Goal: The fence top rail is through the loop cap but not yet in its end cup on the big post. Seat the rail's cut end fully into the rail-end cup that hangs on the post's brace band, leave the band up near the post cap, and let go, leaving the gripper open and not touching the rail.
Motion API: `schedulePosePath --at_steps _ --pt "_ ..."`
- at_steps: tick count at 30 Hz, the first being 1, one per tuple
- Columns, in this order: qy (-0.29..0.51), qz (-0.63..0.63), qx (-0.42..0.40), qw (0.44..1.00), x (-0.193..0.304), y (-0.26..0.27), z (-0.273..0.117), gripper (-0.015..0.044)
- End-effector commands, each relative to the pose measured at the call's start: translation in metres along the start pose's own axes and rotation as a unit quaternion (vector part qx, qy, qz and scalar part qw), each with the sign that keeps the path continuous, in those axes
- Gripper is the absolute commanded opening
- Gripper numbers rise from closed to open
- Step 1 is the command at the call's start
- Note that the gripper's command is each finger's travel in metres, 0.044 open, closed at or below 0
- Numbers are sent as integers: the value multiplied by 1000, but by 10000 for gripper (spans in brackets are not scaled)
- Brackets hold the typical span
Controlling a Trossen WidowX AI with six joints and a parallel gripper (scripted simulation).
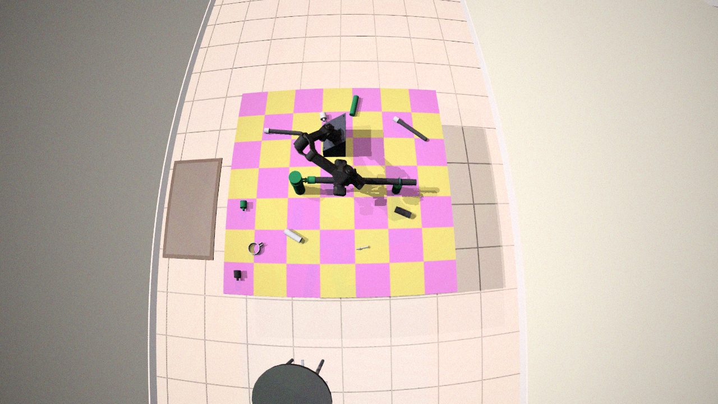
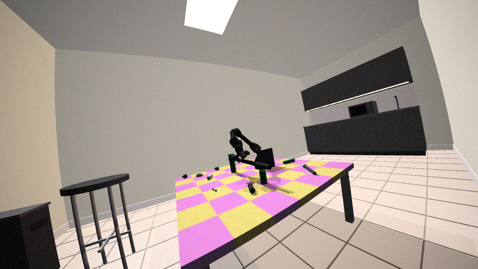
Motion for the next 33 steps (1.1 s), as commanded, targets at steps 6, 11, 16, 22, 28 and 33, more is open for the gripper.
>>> schedulePosePath --at_steps 6,11,16,22,28,33 --pt "2 1 7 1000 11 -1 0 0" --pt "2 1 7 1000 15 0 1 0" --pt "2 1 7 1000 18 0 2 0" --pt "0 -1 0 1000 14 0 5 0" --pt "0 -1 0 1000 14 0 5 0" --pt "0 -1 0 1000 14 0 5 131"
Point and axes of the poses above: the point midway between the two fingers, 35 mm back from their tips, its own z axis out along the fingers, its own y axis across the jaws, x = y × z, the point moved 7 cm from there along -z, back along the fingers, and after that the axes turned 4 degrees about -z, right-handed, at the moved point
